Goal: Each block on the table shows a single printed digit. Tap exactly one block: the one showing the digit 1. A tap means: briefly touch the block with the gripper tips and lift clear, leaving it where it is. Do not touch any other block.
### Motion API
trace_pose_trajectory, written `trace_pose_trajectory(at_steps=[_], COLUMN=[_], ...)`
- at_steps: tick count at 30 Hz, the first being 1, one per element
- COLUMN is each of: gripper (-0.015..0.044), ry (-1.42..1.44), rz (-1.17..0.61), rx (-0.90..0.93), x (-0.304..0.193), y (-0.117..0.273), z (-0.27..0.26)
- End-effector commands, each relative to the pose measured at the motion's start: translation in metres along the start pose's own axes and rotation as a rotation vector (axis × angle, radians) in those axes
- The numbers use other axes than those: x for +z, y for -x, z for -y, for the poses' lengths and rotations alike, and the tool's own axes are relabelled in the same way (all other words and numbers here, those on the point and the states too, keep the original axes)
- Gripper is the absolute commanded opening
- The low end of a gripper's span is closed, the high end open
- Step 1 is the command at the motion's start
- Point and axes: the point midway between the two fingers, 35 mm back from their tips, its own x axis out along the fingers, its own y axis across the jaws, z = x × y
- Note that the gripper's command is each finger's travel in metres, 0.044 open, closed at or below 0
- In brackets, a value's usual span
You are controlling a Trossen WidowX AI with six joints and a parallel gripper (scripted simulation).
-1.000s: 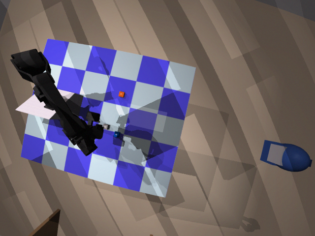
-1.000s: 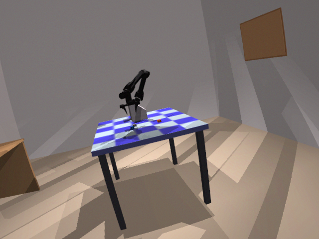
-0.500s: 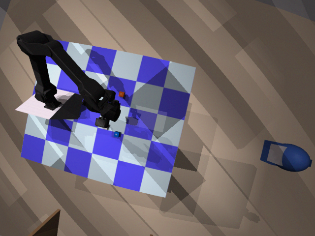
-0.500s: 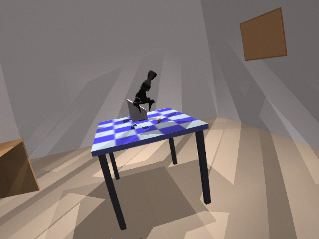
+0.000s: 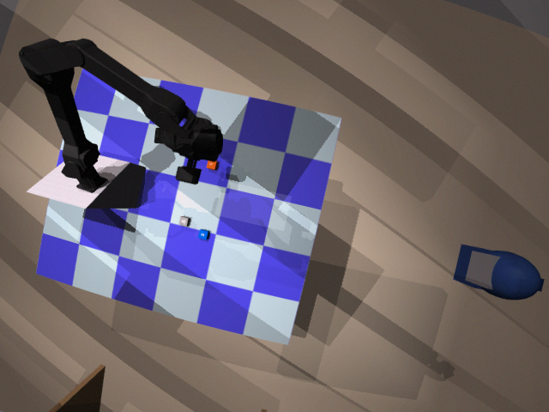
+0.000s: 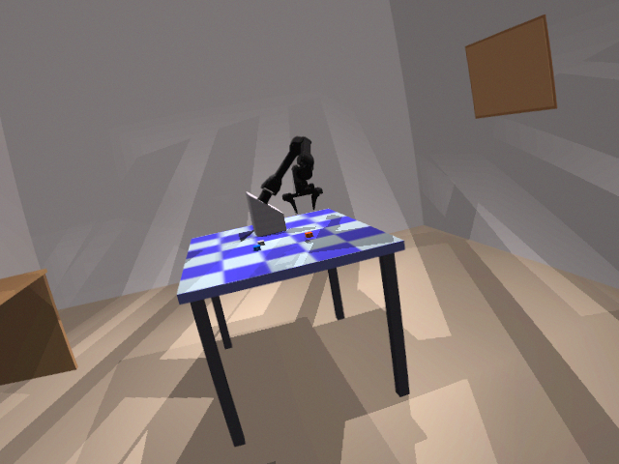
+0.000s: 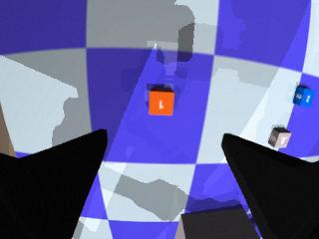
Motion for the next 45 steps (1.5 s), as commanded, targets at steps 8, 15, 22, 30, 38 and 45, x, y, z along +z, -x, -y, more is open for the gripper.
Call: trace_pose_trajectory(at_steps=[8, 15, 22, 30, 38, 45], gripper=[0.04, 0.04, 0.0216, 0.002, 0.002, 0.002], ry=[-0.004, -0.004, -0.004, -0.004, -0.004, -0.004], rz=[0.004, 0.004, 0.003, 0.003, 0.003, 0.003], rx=[0.006, 0.006, 0.009, 0.009, 0.009, 0.009], x=[0.0, 0.0, 0.0, 0.0, 0.0, 0.0], y=[0.002, 0.002, -0.079, -0.079, -0.079, -0.083], z=[-0.005, -0.005, -0.006, -0.006, -0.006, -0.006])
